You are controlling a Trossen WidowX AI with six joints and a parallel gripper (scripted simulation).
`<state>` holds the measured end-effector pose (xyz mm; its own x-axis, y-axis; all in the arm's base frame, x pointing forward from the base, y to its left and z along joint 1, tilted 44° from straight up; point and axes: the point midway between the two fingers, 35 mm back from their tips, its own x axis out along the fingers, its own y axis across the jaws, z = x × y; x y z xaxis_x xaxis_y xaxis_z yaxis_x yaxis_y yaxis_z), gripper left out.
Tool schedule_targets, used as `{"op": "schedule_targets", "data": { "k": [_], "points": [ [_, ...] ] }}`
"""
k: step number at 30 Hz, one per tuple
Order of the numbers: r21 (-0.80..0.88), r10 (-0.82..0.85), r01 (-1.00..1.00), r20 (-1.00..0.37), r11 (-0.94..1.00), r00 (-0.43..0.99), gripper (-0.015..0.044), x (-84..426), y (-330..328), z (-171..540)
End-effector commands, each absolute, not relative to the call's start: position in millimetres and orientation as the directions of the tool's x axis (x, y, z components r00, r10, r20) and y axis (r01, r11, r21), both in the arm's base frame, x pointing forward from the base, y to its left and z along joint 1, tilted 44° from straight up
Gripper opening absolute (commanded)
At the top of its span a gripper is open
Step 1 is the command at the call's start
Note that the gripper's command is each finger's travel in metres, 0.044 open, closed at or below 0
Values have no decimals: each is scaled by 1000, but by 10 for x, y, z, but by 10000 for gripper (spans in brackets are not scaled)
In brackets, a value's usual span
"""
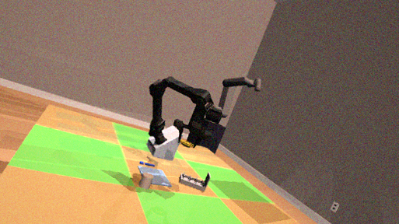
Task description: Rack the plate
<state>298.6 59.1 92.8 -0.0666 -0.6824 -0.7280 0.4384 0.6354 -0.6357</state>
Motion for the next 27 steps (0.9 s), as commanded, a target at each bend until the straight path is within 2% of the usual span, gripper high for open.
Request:
{"op": "schedule_targets", "data": {
  "k": [1, 6, 14, 27],
  "points": [
    [-616, -682, 500, -728, 608, -67, 0, 2944, 690, 837],
    [-616, -674, 490, -735, 617, -75, 0, 2940, 677, 818],
    [-579, -568, 376, -809, 723, -151, 0, 2895, 548, 602],
    [-401, -358, 208, -909, 892, -215, 0, 2848, 378, 298]
  ]
}}
